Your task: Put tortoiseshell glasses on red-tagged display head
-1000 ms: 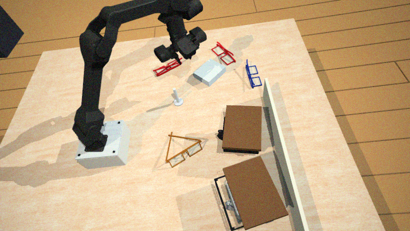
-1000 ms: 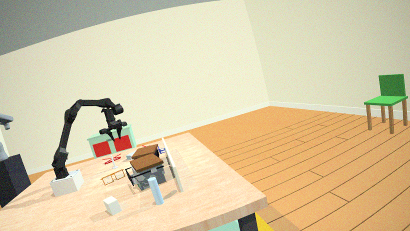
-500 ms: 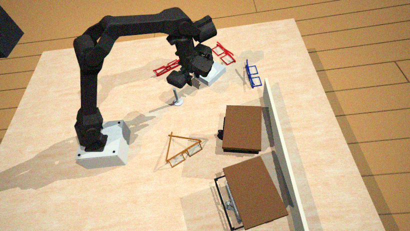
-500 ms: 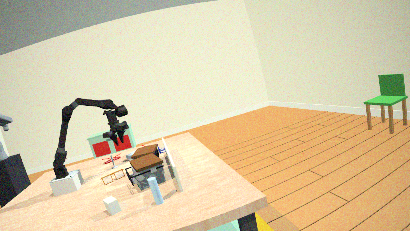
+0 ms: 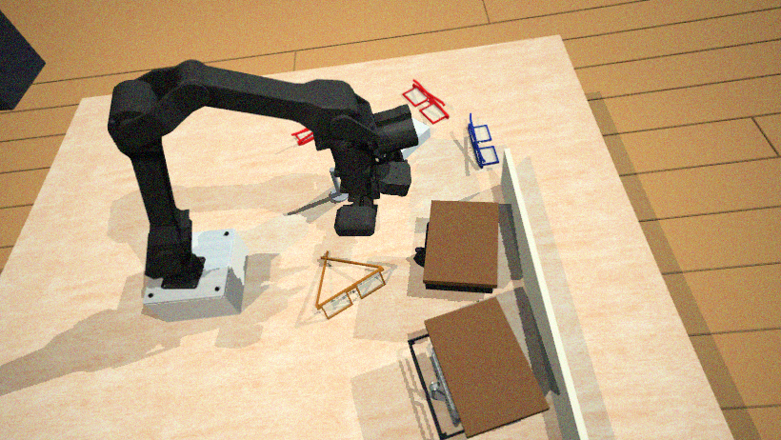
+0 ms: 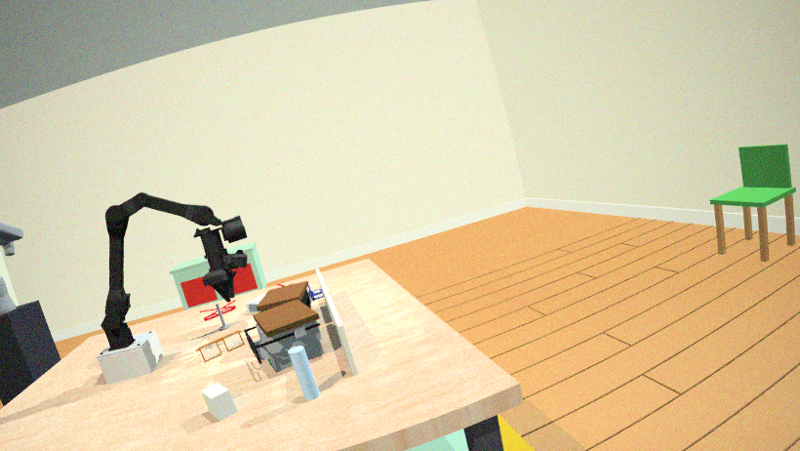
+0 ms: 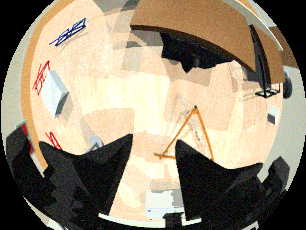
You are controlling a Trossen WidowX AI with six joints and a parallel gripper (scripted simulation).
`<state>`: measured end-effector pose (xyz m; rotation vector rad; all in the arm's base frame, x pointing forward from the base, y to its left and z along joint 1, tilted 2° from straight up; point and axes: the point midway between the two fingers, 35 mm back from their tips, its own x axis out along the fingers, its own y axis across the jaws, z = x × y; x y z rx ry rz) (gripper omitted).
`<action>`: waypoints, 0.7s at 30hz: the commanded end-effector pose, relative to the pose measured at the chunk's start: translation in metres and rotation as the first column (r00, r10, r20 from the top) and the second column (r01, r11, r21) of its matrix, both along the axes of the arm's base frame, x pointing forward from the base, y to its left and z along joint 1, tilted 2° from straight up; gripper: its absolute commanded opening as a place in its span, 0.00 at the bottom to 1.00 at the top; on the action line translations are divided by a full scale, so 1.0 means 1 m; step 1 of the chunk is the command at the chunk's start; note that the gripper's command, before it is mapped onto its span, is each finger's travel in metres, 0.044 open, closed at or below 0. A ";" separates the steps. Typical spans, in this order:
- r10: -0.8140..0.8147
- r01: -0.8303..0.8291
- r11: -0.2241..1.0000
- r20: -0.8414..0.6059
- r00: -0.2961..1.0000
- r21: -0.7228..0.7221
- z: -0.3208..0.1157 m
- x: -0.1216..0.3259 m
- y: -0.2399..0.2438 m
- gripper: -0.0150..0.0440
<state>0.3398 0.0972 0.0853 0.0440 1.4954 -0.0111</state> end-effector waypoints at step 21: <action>0.599 -0.599 0.799 -0.027 0.800 -0.039 -0.046 -0.066 -0.125 0.59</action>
